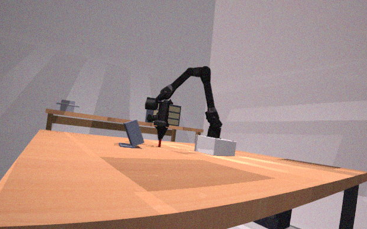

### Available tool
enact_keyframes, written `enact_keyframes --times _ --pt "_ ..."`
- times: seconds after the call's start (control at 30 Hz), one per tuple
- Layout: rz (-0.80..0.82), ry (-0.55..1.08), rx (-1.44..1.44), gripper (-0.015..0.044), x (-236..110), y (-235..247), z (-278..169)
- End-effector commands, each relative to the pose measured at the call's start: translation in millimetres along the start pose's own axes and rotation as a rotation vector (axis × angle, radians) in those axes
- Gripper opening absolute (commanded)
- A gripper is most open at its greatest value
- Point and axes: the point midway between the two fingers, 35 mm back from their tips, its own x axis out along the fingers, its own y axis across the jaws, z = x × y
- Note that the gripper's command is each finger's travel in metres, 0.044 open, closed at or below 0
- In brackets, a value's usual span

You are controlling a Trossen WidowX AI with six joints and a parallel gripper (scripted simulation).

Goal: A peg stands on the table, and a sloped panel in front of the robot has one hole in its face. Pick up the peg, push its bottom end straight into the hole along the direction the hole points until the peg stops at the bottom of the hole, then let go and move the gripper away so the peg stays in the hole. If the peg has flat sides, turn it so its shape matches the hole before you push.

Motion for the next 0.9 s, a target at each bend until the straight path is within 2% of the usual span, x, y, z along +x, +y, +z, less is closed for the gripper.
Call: enact_keyframes --times 0.0,0.2,0.43,0.57,0.87 --pt "0.001 0.000 0.000 0.0204 0 0 0" --pt "0.001 0.000 0.000 0.0046 0 0 0" --pt "0.001 0.000 0.000 0.0000 0 0 0" --pt "0.001 0.000 0.000 0.0000 -3 0 0" --pt "0.002 -0.001 -0.001 0.0000 -44 0 3"
